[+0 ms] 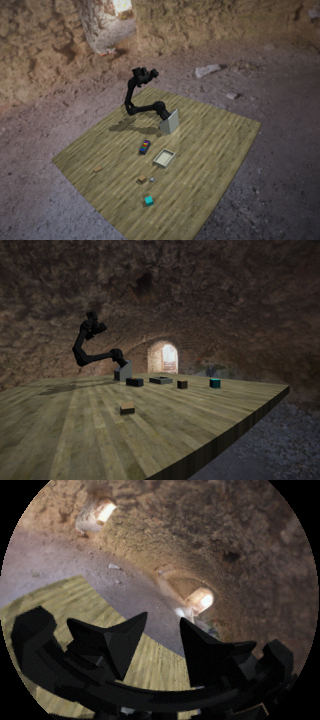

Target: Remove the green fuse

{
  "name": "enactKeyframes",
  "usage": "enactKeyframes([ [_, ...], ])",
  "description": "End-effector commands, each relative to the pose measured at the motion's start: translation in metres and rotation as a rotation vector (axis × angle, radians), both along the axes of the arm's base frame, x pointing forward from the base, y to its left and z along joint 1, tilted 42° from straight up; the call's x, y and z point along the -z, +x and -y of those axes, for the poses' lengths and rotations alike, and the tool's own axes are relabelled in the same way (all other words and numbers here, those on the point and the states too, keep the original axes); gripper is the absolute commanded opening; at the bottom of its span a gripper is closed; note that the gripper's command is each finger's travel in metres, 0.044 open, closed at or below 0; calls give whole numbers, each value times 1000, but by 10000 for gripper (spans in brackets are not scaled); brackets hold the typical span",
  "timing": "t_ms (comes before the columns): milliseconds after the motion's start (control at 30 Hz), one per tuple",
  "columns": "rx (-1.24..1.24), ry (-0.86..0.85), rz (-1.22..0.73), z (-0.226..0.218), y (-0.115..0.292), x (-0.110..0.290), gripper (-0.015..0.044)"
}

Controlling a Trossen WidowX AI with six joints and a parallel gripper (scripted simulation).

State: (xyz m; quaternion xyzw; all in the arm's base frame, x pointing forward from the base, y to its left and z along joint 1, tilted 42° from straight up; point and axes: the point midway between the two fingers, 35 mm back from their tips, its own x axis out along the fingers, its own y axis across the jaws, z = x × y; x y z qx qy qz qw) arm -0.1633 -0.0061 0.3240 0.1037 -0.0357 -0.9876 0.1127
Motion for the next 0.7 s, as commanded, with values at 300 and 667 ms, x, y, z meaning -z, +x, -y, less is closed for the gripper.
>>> enactKeyframes([
  [300, 674, -460, 257, -139, 5, 45, 70],
  [667, 1559, -1096, 354, -257, 123, 127, 70],
])
